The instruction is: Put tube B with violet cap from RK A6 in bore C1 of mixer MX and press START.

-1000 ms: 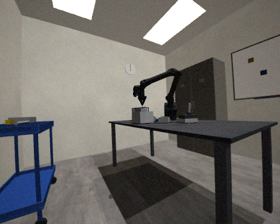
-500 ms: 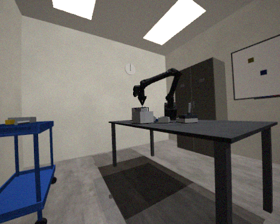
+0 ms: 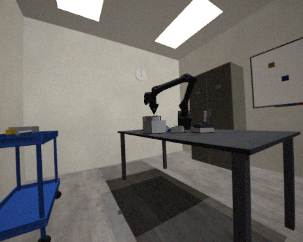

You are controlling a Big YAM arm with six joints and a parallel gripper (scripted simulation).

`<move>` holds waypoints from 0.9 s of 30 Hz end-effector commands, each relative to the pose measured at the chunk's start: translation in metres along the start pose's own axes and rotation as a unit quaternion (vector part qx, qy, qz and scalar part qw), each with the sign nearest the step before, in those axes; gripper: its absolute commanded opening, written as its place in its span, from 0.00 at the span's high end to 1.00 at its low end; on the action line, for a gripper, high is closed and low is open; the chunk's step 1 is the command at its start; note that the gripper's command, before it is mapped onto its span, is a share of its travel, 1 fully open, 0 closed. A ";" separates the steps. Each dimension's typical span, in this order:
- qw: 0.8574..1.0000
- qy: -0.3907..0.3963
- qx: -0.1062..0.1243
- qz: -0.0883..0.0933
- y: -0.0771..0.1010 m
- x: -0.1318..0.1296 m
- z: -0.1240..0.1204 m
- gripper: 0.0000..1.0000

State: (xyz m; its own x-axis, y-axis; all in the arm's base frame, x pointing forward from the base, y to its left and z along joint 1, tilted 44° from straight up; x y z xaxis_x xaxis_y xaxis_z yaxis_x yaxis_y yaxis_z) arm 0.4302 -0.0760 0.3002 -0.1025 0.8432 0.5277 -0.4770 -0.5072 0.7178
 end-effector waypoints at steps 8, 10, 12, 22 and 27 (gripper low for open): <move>1.000 0.001 -0.006 -0.003 0.001 -0.010 0.006 0.91; 1.000 0.001 -0.006 -0.003 0.001 -0.010 0.006 0.91; 1.000 0.001 -0.006 -0.003 0.001 -0.010 0.007 0.91; 1.000 0.002 -0.007 -0.003 0.001 -0.009 0.008 0.91; 1.000 0.002 -0.007 -0.003 0.002 -0.009 0.008 0.91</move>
State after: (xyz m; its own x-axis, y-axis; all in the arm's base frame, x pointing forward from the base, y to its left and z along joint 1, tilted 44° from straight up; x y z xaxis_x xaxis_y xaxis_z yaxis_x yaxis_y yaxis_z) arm 0.4303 -0.0761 0.2999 -0.1021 0.8431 0.5280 -0.4766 -0.5073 0.7180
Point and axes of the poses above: the point where the finger pads meet when closed, its own y axis back along the fingers, its own x axis across the jaws, z = x × y, the point moved 4 cm from there along y, back along the fingers, and after that the axes turned 3 degrees about y, right-handed, at the moved point
